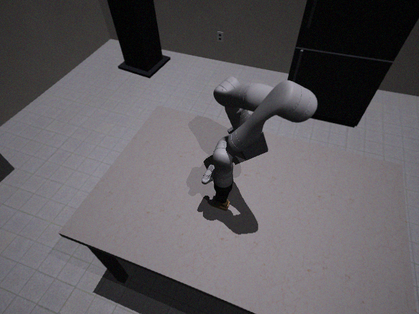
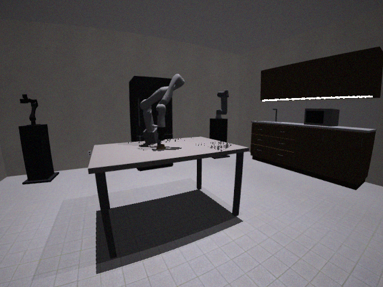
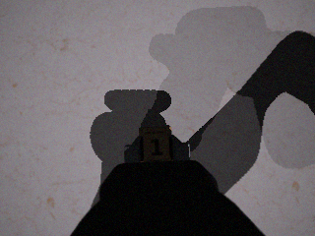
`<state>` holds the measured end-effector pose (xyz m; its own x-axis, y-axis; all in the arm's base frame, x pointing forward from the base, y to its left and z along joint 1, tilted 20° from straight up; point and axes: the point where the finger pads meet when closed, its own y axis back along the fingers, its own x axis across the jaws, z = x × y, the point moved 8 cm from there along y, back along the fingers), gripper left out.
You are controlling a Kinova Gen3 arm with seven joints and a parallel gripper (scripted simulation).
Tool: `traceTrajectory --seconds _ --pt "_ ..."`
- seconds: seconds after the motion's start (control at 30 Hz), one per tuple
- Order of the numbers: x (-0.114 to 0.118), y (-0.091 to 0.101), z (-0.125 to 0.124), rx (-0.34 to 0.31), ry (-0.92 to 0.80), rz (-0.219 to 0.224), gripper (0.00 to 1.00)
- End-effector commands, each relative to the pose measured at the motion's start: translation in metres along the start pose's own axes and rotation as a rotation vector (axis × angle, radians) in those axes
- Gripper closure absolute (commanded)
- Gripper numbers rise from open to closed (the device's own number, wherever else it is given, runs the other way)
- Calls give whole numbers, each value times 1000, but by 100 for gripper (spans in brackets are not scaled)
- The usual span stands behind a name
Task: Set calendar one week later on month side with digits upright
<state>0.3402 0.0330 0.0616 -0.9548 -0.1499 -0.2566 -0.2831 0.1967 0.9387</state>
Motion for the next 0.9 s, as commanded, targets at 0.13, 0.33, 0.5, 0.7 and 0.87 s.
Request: traceTrajectory --seconds 0.13,0.33,0.5,0.7,0.87 --pt "0 0 0 -1 0 -1 43" --pt "0 0 0 -1 0 -1 43" --pt "0 0 0 -1 0 -1 43" --pt "0 0 0 -1 0 -1 43" --pt "0 0 0 -1 0 -1 31"
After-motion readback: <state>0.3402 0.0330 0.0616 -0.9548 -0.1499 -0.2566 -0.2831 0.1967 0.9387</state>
